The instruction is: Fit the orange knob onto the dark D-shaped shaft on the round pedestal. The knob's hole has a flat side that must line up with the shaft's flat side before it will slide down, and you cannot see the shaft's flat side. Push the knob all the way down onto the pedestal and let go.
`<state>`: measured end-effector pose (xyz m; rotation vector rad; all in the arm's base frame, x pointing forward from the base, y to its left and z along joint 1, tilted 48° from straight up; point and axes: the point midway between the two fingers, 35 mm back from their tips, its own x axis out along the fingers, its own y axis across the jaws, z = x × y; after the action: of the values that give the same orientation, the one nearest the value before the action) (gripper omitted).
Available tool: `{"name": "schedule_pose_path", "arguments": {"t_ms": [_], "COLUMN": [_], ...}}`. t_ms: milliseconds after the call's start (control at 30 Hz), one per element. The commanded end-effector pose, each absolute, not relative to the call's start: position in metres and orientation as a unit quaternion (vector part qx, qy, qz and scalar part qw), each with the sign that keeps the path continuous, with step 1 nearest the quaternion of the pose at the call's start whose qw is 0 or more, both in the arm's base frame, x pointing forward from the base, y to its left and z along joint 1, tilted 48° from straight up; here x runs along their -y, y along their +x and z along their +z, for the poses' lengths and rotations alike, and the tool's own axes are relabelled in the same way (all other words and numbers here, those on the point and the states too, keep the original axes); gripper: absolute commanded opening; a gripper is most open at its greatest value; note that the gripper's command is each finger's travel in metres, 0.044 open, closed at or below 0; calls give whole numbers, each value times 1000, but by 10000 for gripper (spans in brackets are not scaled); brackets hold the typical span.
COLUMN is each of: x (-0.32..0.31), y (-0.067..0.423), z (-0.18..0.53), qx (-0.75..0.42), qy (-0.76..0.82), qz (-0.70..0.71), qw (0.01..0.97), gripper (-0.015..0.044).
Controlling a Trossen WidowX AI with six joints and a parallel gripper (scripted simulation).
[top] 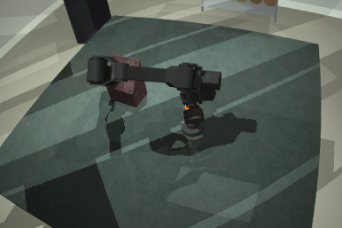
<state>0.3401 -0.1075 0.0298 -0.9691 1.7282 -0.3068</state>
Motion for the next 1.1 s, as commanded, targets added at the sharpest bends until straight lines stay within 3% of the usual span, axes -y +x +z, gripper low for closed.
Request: {"name": "schedule_pose_path", "arguments": {"t_ms": [0,1067], "x": [109,106], "y": [341,340], "z": [29,30], "qx": [-725,-735], "qy": [-410,-464], "qz": [-128,-52], "qw": [538,492], "gripper": [0,0]}}
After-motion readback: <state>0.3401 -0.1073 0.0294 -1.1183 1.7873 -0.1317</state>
